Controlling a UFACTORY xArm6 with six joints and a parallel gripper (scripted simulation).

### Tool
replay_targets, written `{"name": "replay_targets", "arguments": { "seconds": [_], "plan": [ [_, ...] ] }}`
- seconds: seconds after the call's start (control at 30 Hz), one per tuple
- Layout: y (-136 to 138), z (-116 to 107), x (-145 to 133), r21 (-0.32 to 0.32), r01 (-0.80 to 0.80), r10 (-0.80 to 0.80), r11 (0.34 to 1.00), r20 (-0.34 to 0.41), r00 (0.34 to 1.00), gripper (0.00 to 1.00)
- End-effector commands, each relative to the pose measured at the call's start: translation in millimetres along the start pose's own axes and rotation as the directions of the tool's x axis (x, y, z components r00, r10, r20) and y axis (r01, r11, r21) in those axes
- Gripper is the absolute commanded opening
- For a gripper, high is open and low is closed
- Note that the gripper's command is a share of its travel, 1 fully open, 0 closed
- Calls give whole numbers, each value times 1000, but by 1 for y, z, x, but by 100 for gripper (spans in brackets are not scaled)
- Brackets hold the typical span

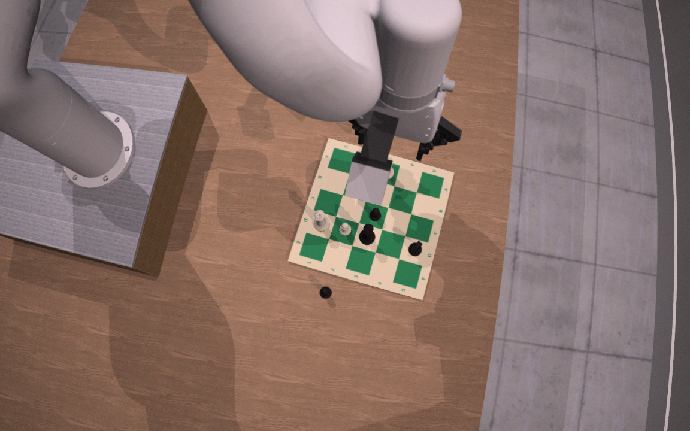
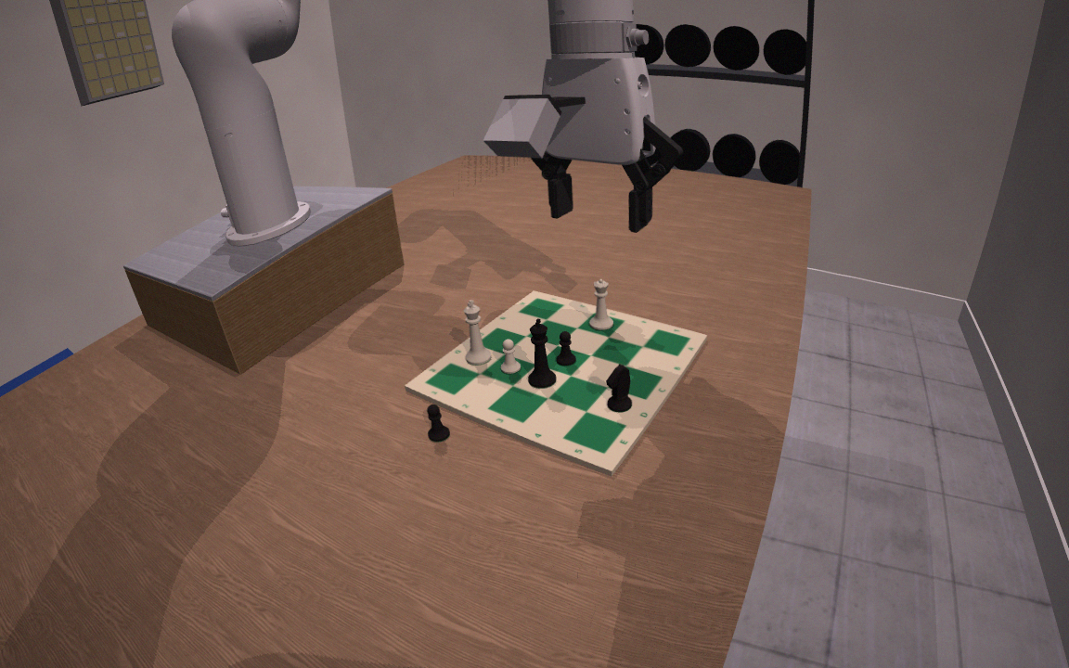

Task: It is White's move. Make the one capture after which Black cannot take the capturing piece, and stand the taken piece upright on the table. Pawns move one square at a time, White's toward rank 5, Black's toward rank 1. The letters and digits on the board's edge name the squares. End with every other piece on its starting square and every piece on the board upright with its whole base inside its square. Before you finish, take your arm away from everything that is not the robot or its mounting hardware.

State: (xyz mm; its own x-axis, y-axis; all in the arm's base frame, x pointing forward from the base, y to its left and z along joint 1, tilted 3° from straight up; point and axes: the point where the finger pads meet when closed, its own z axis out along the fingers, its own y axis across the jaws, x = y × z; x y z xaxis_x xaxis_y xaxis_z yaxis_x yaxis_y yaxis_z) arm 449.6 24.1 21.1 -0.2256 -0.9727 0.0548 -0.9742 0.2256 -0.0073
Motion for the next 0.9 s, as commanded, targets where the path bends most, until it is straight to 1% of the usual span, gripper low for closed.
{"name": "replay_targets", "arguments": {
  "seconds": [0.0, 0.6, 0.73, 0.87],
  "plan": [
    [-1, -3, 0, 4, 0, 0, 1000, 1, 1000, 100],
    [-1, -4, 0, 4, 0, 0, 1000, 1, 1000, 100],
    [-1, -9, 0, 4, 0, 0, 1000, 1, 1000, 100],
    [-1, -20, 0, 4, 0, 0, 1000, 1, 1000, 100]
  ]
}}
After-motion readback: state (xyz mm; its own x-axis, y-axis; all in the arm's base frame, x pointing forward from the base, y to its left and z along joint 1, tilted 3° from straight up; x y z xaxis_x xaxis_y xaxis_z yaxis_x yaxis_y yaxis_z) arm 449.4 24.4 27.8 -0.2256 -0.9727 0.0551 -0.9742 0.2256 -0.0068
